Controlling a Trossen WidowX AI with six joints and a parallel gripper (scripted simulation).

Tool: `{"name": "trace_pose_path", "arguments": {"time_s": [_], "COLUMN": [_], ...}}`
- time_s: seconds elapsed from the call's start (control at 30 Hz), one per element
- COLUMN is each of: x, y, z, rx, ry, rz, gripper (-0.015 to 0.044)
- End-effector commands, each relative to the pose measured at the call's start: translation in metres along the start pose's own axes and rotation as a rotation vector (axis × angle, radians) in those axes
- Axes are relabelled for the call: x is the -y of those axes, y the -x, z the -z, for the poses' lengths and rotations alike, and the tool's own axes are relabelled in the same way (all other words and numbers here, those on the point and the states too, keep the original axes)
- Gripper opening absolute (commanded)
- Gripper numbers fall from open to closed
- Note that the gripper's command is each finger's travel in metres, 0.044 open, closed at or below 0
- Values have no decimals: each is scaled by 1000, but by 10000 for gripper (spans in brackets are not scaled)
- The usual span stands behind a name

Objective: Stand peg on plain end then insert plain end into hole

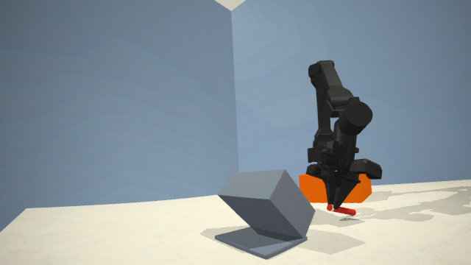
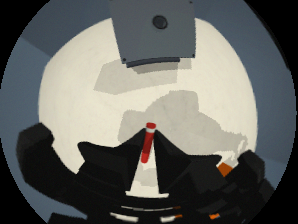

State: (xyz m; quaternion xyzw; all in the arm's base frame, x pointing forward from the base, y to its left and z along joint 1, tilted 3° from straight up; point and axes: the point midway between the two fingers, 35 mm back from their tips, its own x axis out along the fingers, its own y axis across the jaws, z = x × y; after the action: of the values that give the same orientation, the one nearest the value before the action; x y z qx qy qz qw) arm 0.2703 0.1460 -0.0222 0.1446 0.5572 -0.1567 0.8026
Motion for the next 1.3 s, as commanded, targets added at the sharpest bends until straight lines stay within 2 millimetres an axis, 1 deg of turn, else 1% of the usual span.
{"name": "trace_pose_path", "arguments": {"time_s": [0.0,1.27], "x": [0,0], "y": [4,23], "z": [0,17], "rx": [39,365], "ry": [-7,-9], "rz": [-4,-2], "gripper": [49,49]}}
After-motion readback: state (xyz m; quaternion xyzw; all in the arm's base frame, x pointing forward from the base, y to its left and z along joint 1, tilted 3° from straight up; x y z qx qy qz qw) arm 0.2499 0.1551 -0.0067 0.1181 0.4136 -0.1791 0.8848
